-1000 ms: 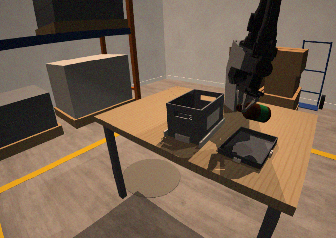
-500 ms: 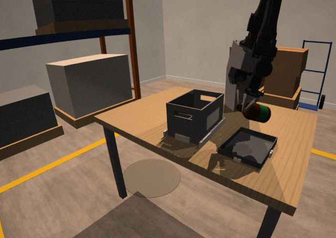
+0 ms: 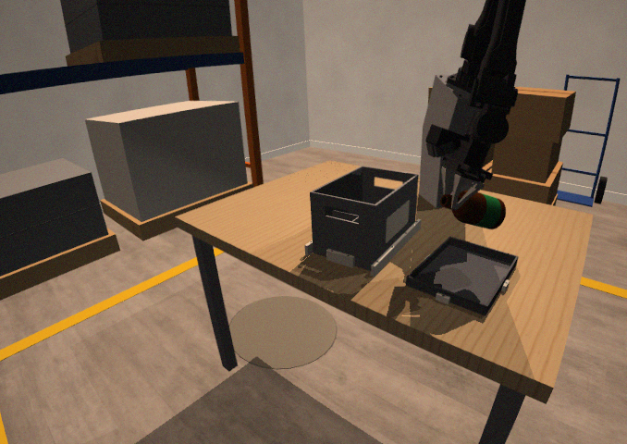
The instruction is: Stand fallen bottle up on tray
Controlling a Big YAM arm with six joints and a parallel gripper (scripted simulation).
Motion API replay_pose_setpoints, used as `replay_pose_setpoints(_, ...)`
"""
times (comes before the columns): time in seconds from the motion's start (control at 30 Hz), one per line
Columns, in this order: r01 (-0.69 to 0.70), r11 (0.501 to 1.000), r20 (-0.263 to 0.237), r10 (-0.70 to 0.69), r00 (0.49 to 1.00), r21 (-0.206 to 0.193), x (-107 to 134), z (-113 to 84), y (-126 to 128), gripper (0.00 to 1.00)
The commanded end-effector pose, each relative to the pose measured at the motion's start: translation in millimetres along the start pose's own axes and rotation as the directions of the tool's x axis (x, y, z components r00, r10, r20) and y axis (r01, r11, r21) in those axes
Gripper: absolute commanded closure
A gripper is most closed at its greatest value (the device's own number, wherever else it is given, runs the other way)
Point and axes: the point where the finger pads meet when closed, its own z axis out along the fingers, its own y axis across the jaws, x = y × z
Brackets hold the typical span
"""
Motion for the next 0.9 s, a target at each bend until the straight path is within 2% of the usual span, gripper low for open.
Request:
replay_pose_setpoints(0.0,-0.003,0.999,0.021,0.004,1.000,-0.053,-4.4,-14.1,21.7,1.00)
replay_pose_setpoints(0.53,-0.004,0.999,0.027,0.006,1.000,-0.049,-3.2,-13.6,18.7,1.00)
replay_pose_setpoints(0.7,-0.005,0.999,0.035,0.007,0.999,-0.048,-3.1,-13.5,18.5,1.00)
replay_pose_setpoints(0.73,-0.004,0.998,0.044,0.006,0.999,-0.058,-6.4,-14.3,24.7,1.00)
replay_pose_setpoints(0.87,-0.004,0.999,0.056,0.007,0.998,-0.045,-1.9,-13.1,16.5,1.00)
